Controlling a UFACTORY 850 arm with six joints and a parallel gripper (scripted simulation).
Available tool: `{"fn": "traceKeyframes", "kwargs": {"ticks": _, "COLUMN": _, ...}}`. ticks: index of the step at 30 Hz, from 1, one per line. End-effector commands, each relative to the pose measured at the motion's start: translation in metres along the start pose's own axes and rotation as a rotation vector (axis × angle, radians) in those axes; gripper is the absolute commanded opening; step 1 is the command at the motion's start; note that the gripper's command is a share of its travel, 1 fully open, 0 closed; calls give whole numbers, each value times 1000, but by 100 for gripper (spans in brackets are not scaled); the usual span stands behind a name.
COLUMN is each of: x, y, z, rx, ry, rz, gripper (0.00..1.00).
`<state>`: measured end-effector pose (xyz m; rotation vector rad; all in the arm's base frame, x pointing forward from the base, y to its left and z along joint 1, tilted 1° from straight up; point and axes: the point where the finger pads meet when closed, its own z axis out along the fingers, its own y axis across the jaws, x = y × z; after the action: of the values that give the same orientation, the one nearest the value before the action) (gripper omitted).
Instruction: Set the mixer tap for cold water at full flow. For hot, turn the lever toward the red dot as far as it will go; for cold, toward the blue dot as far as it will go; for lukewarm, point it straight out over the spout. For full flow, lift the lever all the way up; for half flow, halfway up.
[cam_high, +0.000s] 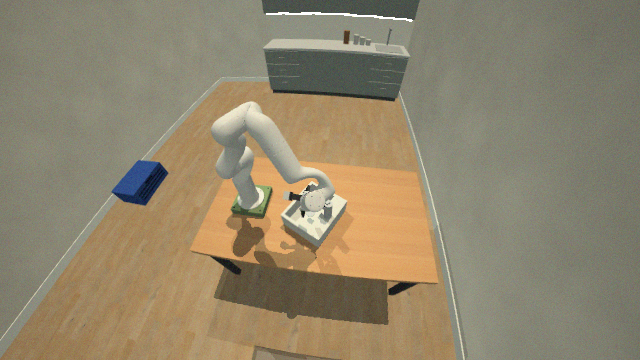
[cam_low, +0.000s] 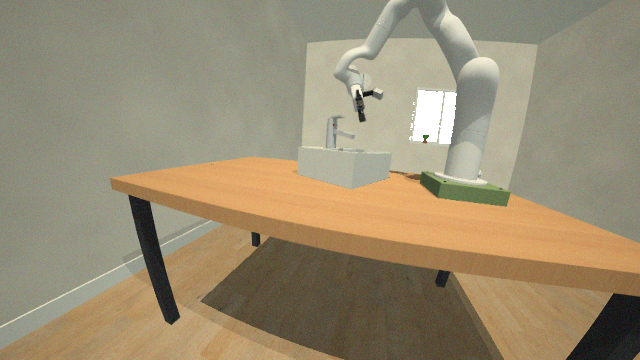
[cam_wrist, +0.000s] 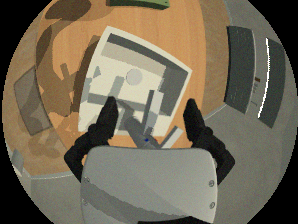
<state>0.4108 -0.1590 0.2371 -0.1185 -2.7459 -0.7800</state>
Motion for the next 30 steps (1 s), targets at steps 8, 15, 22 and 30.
{"fn": "traceKeyframes", "kwargs": {"ticks": 8, "x": -29, "y": 34, "z": -18, "rx": 152, "ry": -188, "rz": 281, "gripper": 100}}
{"fn": "traceKeyframes", "kwargs": {"ticks": 15, "x": -39, "y": 47, "z": -24, "rx": 202, "ry": -255, "rz": 381, "gripper": 100}}
{"fn": "traceKeyframes", "kwargs": {"ticks": 22, "x": -48, "y": 57, "z": -30, "rx": 245, "ry": -314, "rz": 467, "gripper": 100}}
{"fn": "traceKeyframes", "kwargs": {"ticks": 30, "x": -58, "y": 70, "z": -36, "rx": 301, "ry": -377, "rz": 573, "gripper": 100}}
